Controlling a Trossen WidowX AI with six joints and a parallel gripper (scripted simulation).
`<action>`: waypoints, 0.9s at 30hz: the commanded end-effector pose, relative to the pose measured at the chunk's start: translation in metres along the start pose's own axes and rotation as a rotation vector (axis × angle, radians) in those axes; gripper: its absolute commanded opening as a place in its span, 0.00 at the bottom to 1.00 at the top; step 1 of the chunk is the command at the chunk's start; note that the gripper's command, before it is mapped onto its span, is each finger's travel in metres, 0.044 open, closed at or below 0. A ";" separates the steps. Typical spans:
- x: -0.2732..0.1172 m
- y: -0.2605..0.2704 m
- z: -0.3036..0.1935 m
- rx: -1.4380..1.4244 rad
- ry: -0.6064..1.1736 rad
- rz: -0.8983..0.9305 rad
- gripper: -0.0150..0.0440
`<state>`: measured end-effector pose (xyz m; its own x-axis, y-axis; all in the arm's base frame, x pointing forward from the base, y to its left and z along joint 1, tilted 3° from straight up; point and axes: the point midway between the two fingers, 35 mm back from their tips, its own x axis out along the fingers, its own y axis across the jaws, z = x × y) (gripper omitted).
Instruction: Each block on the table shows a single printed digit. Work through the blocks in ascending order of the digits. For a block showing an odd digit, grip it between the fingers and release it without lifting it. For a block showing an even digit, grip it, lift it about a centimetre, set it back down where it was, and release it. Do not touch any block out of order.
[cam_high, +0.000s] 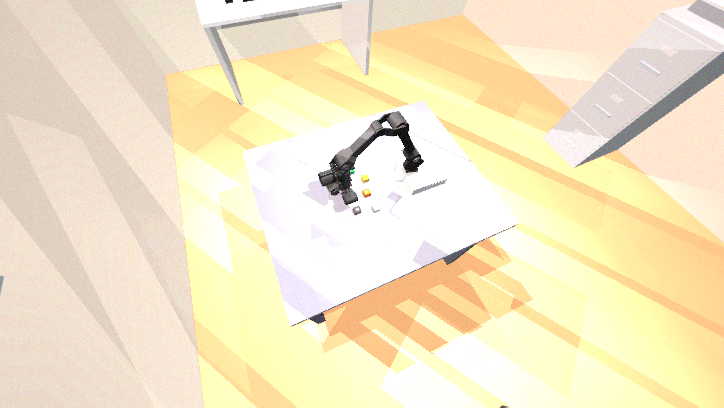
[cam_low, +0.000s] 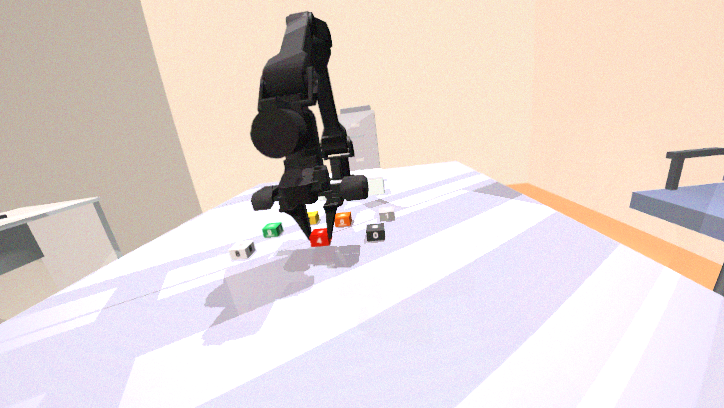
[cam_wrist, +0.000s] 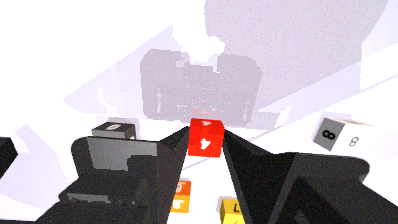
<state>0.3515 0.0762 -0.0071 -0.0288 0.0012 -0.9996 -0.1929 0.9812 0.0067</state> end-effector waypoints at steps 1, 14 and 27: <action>-0.008 0.000 0.002 -0.001 -0.013 -0.003 0.46; -0.008 0.000 0.002 -0.001 -0.013 -0.003 0.46; 0.007 0.000 0.002 -0.001 -0.013 -0.003 0.46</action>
<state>0.3532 0.0768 -0.0126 -0.0177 0.0035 -0.9998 -0.1937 0.9810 0.0069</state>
